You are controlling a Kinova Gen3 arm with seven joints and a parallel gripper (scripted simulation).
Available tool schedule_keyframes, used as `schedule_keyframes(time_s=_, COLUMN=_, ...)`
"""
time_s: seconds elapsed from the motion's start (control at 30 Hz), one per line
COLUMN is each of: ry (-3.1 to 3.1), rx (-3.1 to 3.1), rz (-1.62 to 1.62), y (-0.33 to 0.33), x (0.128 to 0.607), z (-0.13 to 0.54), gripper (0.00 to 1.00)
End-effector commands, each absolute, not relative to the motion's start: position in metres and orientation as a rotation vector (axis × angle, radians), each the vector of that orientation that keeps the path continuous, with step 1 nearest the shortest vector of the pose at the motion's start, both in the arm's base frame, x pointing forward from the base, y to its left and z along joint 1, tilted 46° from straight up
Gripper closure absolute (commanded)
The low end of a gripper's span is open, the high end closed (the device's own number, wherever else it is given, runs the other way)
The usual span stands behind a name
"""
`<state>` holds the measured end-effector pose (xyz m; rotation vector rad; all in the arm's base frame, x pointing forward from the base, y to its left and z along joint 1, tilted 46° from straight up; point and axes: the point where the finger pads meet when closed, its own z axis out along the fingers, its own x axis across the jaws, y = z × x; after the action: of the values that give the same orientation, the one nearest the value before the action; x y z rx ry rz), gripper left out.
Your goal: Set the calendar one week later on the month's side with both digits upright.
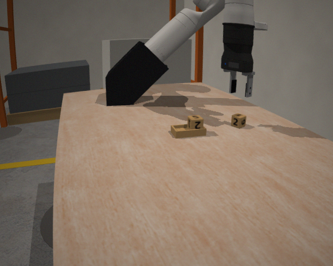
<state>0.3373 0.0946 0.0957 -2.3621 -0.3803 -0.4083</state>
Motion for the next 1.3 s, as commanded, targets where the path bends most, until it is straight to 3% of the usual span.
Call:
schedule_keyframes(time_s=0.0, ry=-0.366, rx=-2.360, rz=-0.403, y=0.094, x=0.335, z=0.097, gripper=0.13)
schedule_keyframes(time_s=1.27, ry=-0.367, rx=-2.360, rz=-0.401, y=0.121, x=0.343, z=0.070, gripper=0.13)
